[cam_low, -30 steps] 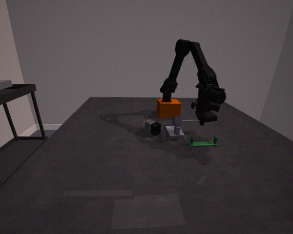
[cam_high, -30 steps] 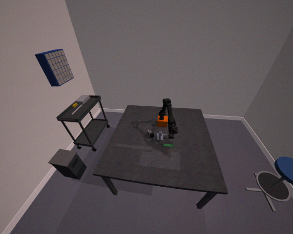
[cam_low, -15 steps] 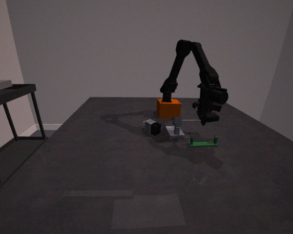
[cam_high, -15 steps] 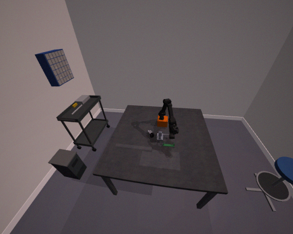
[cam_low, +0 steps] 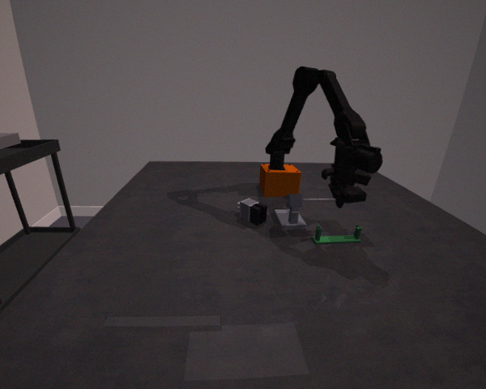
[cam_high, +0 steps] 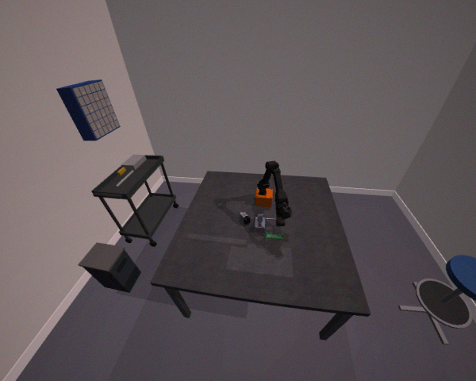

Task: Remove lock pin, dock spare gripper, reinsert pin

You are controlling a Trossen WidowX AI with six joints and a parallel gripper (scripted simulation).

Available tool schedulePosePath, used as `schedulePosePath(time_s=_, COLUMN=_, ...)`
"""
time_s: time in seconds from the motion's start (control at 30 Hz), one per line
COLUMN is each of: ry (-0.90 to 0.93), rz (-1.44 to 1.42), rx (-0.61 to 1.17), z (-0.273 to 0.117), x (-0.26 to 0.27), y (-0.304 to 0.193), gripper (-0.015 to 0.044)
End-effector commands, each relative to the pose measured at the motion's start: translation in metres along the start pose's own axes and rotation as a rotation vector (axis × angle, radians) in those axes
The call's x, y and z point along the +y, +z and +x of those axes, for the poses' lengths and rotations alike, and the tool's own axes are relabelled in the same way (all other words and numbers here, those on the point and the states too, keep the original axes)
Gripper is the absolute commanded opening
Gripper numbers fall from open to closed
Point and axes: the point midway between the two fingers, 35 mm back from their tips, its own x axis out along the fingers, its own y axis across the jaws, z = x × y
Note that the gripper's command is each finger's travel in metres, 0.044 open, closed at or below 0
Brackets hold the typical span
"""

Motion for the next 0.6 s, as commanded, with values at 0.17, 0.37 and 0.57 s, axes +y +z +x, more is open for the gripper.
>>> schedulePosePath(time_s=0.17, ry=0.002, rz=0.003, rx=-0.006, z=-0.003, x=-0.0024, y=0.0079, gripper=0.0)
schedulePosePath(time_s=0.37, ry=0.007, rz=0.003, rx=-0.005, z=-0.0033, x=-0.0022, y=0.0108, gripper=0.0)
schedulePosePath(time_s=0.57, ry=0.013, rz=0.004, rx=-0.004, z=-0.0038, x=-0.0022, y=0.0145, gripper=0.0)
